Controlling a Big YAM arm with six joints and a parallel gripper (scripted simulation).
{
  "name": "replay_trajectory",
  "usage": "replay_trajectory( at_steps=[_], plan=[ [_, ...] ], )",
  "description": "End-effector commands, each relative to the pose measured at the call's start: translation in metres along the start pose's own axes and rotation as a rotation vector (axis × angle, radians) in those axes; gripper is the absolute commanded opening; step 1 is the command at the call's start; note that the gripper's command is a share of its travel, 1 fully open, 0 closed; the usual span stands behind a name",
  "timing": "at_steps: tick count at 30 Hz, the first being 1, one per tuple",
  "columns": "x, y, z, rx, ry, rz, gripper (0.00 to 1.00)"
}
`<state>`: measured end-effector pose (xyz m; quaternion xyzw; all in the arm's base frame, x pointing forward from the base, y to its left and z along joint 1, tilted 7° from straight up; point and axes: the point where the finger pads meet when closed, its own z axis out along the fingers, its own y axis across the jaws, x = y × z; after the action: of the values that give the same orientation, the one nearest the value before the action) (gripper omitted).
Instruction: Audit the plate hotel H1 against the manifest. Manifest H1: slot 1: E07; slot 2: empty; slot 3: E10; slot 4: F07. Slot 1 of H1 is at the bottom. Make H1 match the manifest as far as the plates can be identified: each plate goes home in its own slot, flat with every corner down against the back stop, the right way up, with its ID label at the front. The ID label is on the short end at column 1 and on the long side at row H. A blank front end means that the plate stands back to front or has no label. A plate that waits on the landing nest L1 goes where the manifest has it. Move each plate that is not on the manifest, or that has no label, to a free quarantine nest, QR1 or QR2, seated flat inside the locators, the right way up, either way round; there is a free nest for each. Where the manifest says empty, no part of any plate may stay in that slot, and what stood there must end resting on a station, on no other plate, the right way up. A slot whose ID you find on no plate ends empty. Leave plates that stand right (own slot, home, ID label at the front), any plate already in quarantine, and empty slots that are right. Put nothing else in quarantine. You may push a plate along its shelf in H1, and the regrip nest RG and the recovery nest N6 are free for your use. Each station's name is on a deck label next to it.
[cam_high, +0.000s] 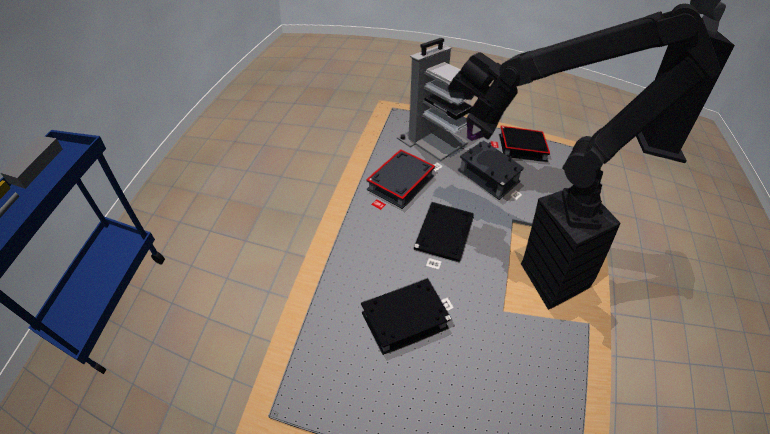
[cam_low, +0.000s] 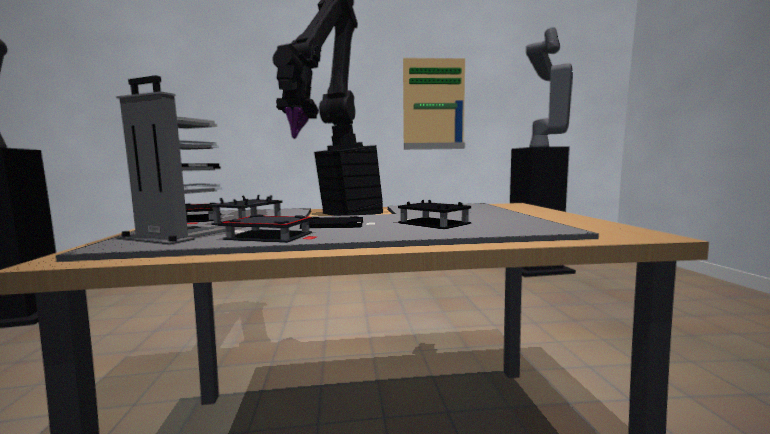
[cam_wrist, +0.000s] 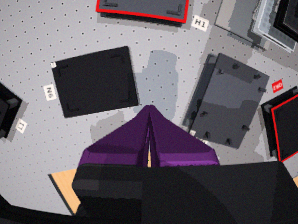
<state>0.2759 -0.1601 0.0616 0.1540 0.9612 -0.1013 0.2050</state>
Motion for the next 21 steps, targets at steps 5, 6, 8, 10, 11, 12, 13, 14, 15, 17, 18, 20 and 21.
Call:
replay_trajectory(
  at_steps=[5,6,8,10,11,12,13,14,15,17,18,20,21],
  plan=[
    [-0.0124,-0.0072,-0.0043,0.032,-0.130,0.057,0.00],
    [-0.0124,-0.0074,-0.0043,0.036,-0.143,0.066,0.00],
    [-0.0124,-0.0074,-0.0043,0.036,-0.143,0.066,0.00],
    [-0.0119,-0.0096,-0.0044,0.047,-0.169,0.091,0.00],
    [-0.0124,-0.0076,-0.0045,0.047,-0.183,0.096,0.00],
    [-0.0124,-0.0074,-0.0046,0.050,-0.196,0.105,0.00],
    [-0.0124,-0.0074,-0.0046,0.054,-0.210,0.114,0.00],
    [-0.0124,-0.0074,-0.0047,0.057,-0.223,0.124,0.00],
    [-0.0124,-0.0074,-0.0048,0.061,-0.236,0.133,0.00],
    [-0.0124,-0.0073,-0.0048,0.068,-0.263,0.152,0.00],
    [-0.0124,-0.0073,-0.0049,0.071,-0.276,0.162,0.00],
    [-0.0120,-0.0072,-0.0046,0.078,-0.301,0.181,0.00],
    [-0.0116,-0.0071,-0.0041,0.081,-0.312,0.190,0.00]
  ],
)
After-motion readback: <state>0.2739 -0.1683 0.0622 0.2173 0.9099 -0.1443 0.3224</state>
